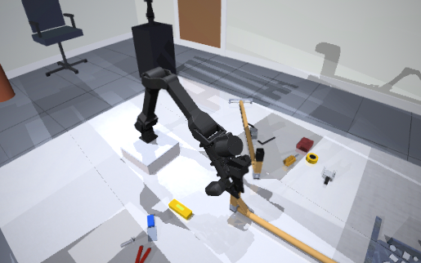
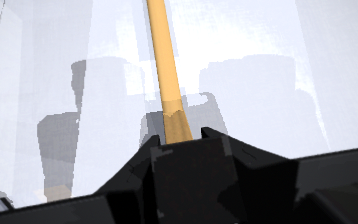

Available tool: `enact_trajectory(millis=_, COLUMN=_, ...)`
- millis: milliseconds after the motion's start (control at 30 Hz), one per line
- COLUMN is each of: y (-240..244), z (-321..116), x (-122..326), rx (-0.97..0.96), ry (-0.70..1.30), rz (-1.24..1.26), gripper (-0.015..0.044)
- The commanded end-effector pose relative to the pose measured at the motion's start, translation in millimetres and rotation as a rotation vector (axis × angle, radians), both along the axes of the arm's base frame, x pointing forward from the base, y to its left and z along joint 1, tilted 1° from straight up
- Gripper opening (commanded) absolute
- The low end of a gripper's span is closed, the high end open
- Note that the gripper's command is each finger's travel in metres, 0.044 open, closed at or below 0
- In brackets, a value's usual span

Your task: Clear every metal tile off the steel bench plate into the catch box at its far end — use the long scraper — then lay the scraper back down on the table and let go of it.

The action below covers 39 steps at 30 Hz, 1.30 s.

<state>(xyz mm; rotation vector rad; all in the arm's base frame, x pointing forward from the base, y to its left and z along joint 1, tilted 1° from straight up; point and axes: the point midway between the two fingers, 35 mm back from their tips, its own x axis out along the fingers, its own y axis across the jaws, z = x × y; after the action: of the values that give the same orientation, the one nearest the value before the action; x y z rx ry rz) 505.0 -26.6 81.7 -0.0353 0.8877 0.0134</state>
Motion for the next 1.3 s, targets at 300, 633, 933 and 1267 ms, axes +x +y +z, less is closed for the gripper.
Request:
enact_trajectory(millis=300, y=0, z=3, x=19, rx=0.0, ry=-0.012, rz=-0.006, gripper=0.0)
enact_trajectory(millis=633, y=0, z=2, x=31, rx=0.001, ry=-0.013, rz=-0.006, gripper=0.0)
enact_trajectory(millis=933, y=0, z=-1, x=27, rx=0.0, ry=-0.004, rz=0.0, gripper=0.0)
enact_trajectory(millis=1267, y=0, z=0, x=28, rx=0.0, ry=-0.007, rz=-0.001, gripper=0.0)
